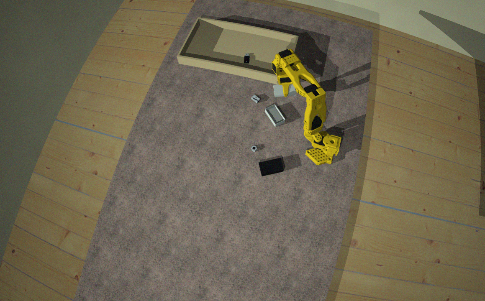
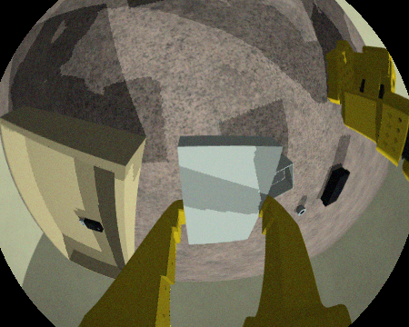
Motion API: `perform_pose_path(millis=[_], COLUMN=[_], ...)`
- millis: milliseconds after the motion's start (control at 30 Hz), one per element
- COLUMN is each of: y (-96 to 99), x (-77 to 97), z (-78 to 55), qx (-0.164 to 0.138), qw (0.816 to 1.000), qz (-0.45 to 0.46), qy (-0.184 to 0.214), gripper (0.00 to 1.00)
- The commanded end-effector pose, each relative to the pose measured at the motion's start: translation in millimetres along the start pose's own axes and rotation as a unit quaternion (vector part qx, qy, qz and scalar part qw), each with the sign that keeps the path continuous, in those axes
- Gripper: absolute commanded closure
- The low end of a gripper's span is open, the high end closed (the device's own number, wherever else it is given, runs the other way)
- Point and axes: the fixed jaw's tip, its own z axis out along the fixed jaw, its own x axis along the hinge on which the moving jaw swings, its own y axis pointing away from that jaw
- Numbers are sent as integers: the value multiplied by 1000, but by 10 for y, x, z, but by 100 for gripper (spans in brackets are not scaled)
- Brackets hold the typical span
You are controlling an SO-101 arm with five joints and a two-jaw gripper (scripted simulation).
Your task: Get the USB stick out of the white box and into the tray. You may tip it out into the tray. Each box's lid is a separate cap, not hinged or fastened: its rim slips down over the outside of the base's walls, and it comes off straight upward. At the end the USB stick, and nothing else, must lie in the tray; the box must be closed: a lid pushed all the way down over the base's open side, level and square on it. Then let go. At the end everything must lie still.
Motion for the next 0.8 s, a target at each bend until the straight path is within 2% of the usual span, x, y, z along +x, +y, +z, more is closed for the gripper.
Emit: perform_pose_path(millis=[0, 267, 767], y=[51, -15, -429], x=[2, 60, 318], z=[-99, -102, -87], qx=[-27, -27, -27], qw=[1000, 1000, 1000], qz=[-1, -1, -1], qy=[12, 12, 12], gripper=[78, 78, 78])
